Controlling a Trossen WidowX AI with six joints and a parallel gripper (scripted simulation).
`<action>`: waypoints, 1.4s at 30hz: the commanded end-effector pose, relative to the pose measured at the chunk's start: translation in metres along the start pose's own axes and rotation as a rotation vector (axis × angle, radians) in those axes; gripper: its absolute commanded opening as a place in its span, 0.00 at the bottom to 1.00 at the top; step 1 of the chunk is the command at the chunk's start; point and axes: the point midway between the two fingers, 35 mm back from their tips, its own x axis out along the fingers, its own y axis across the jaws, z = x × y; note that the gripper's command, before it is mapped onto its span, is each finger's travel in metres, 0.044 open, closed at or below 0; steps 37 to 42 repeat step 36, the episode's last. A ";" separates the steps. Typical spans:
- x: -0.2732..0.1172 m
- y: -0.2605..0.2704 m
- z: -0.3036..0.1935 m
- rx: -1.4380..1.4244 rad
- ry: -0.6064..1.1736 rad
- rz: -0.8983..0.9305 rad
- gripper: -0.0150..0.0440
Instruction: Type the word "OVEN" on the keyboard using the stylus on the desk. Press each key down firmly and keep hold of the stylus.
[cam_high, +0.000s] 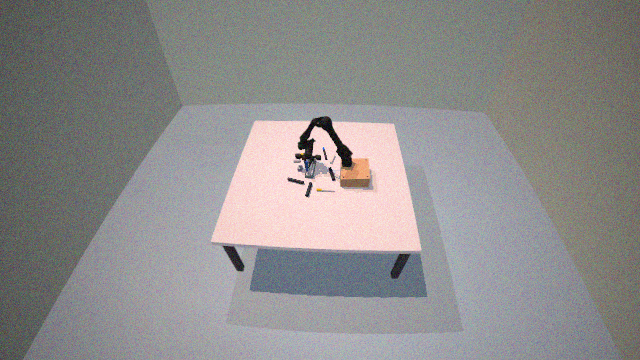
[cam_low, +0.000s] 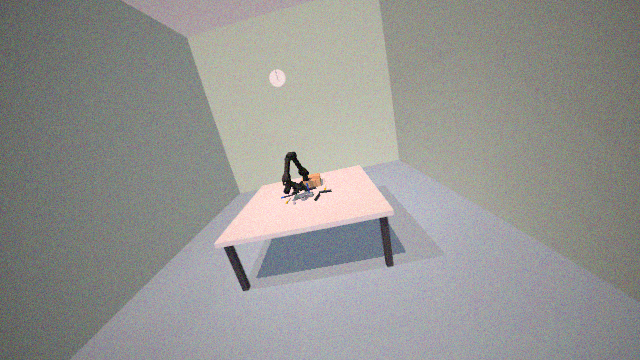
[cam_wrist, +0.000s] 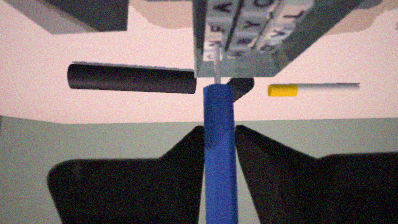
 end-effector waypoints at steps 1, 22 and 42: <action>0.002 -0.001 0.002 0.007 0.004 0.000 0.39; -0.013 0.000 -0.022 0.007 0.003 0.000 0.39; -0.015 -0.001 -0.029 0.014 0.005 -0.001 0.39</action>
